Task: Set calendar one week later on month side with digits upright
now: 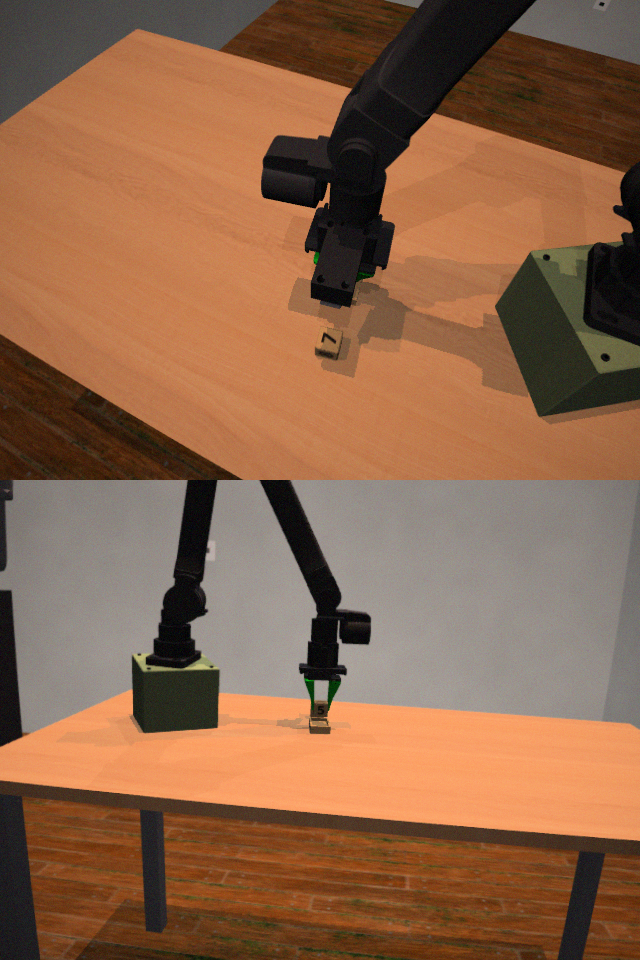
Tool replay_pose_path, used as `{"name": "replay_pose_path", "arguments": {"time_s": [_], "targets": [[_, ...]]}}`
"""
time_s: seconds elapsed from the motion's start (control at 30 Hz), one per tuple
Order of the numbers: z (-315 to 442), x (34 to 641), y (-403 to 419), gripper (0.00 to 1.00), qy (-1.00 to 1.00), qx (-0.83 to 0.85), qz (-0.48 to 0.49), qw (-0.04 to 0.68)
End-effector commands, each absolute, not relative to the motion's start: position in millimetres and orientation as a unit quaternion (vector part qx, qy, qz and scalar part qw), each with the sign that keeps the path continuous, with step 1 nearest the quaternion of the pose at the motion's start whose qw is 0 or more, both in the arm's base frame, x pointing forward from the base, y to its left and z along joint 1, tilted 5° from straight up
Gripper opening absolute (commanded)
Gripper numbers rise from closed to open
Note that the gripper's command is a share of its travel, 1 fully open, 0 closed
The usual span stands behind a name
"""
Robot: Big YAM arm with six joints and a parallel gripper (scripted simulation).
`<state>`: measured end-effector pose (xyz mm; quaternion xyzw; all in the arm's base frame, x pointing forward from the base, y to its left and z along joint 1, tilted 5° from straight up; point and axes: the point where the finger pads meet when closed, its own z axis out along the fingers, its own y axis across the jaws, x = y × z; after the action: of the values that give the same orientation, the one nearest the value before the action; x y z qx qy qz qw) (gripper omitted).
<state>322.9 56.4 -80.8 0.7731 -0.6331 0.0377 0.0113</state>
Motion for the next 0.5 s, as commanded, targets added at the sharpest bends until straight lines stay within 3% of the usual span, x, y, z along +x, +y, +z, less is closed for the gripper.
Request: {"name": "replay_pose_path", "arguments": {"time_s": [0.0, 0.47], "targets": [[-85.8, 327.5, 53.5, 0.27, -0.632, 0.774, 0.041, 0.008], [-90.2, 328.1, 53.7, 0.27, -0.631, 0.774, 0.041, 0.007]]}}
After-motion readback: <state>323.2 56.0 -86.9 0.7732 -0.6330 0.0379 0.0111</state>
